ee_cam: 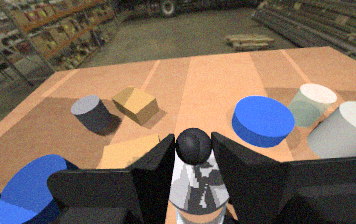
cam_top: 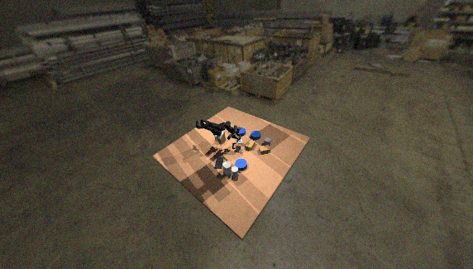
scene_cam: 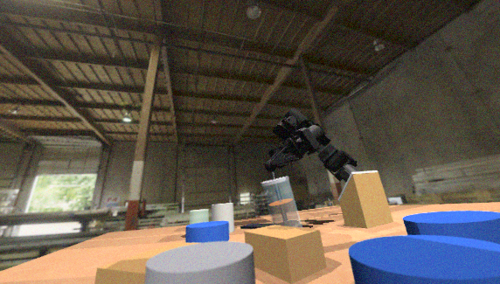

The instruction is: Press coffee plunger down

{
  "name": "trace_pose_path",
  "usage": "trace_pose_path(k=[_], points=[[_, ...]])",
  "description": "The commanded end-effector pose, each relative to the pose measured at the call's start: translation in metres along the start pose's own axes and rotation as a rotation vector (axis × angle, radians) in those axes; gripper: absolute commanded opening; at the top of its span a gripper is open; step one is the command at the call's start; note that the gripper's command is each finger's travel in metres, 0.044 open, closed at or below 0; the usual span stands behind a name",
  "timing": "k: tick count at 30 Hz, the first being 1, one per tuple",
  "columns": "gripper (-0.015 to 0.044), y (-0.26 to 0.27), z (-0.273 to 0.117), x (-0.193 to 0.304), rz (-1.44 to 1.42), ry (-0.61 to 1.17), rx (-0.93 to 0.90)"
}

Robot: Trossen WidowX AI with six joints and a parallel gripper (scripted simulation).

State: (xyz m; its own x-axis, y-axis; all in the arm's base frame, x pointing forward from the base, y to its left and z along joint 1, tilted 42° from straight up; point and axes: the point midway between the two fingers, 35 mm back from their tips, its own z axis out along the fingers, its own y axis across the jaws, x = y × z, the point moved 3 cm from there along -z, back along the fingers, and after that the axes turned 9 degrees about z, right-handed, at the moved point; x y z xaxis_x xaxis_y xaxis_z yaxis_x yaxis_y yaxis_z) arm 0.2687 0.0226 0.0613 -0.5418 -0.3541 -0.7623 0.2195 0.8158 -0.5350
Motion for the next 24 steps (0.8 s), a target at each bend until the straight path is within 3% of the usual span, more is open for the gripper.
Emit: trace_pose_path(k=[1, 24], points=[[0.012, -0.0012, 0.0037, 0.0076, -0.027, 0.028, 0.013], [0.012, 0.0018, 0.0056, 0.0065, -0.027, 0.028, 0.014]])
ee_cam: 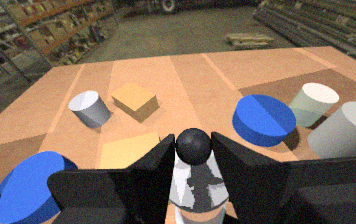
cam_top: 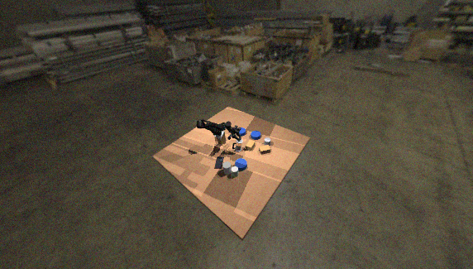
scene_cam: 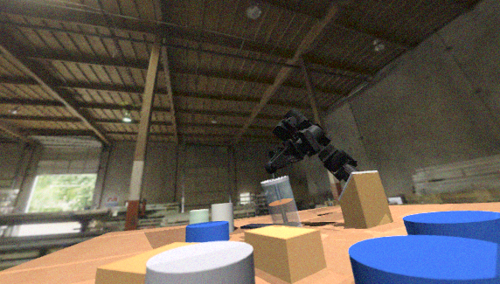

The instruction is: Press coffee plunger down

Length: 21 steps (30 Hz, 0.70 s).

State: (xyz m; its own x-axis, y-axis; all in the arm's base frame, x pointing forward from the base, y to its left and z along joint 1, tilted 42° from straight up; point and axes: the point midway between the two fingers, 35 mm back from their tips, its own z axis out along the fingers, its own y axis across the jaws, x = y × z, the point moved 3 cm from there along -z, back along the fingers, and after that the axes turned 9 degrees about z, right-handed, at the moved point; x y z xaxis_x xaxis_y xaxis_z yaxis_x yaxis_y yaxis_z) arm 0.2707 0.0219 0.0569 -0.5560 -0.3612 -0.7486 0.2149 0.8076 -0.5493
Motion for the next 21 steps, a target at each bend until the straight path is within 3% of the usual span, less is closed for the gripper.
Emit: trace_pose_path(k=[1, 9, 21], points=[[0.012, 0.0, 0.0, 0.0, 0.0, 0.0, 0.0], [0.012, 0.0, 0.0, 0.0, 0.0, 0.0, 0.0], [0.0435, 0.0, 0.0, 0.0, 0.0, 0.0, 0.0]])
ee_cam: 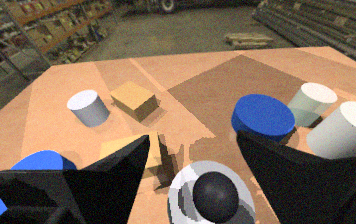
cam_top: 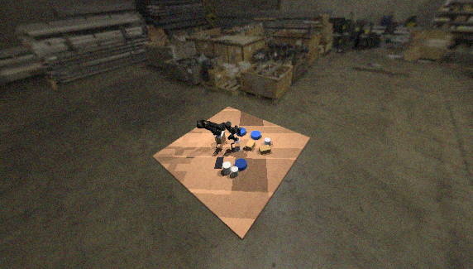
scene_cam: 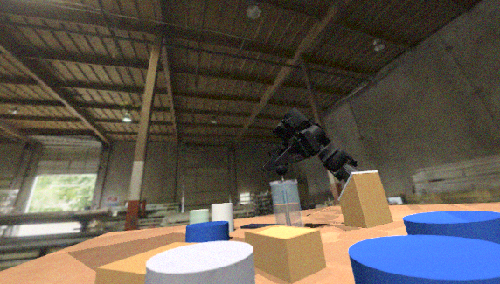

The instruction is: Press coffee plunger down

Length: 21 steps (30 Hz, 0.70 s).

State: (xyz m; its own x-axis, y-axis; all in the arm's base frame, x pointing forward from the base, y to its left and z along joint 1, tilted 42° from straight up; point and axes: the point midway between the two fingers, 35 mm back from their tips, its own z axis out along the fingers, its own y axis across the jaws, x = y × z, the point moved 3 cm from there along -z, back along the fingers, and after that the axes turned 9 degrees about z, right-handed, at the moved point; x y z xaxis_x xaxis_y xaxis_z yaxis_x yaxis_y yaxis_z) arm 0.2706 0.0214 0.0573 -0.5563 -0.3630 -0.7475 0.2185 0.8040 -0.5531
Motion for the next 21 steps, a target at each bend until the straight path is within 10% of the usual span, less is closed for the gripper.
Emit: trace_pose_path(k=[1, 21], points=[[0.044, 0.001, 0.0, 0.0, 0.002, 0.0, -0.006], [0.044, -0.001, -0.068, -0.052, -0.006, 0.018, 0.004]])
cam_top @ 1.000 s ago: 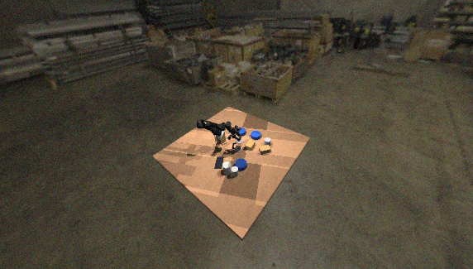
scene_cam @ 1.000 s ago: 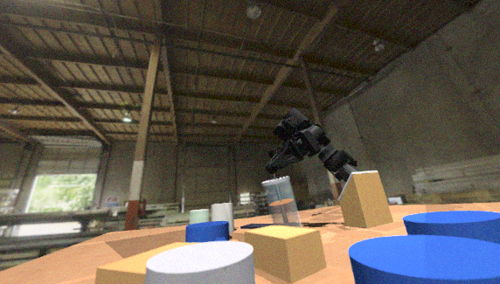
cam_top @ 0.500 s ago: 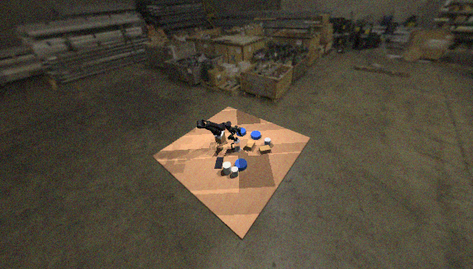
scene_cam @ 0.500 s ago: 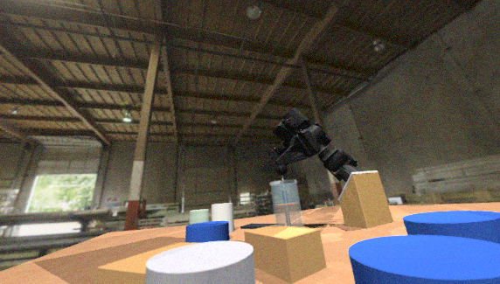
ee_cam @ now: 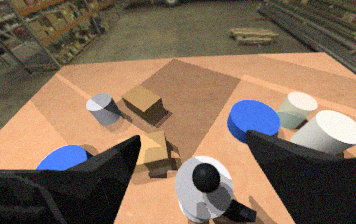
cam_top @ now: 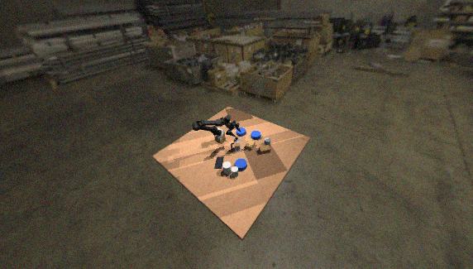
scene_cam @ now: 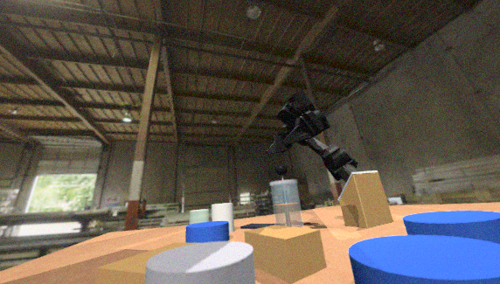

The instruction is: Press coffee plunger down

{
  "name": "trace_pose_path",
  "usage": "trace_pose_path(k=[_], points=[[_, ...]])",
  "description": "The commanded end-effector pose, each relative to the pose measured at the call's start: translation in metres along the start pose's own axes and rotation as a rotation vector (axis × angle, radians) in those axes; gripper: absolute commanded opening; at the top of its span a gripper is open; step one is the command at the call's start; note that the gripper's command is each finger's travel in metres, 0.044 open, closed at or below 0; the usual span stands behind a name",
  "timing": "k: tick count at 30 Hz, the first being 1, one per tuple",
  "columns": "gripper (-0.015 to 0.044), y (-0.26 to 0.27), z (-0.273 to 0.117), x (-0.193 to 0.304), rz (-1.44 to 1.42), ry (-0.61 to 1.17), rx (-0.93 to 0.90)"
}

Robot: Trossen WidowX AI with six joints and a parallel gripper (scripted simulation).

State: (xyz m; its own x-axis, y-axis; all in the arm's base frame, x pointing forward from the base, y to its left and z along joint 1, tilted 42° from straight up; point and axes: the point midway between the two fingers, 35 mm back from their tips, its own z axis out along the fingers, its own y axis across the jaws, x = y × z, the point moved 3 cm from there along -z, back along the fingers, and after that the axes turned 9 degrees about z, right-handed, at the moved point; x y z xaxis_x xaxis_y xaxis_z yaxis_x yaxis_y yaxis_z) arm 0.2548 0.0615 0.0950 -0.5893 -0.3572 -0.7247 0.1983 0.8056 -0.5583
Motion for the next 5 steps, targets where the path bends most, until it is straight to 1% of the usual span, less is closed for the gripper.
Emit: trace_pose_path(k=[1, 5], points=[[0.044, -0.0094, -0.0239, -0.0171, 0.009, -0.02, 0.018], [0.044, -0.0092, -0.0237, -0.0166, 0.009, -0.02, 0.018]])
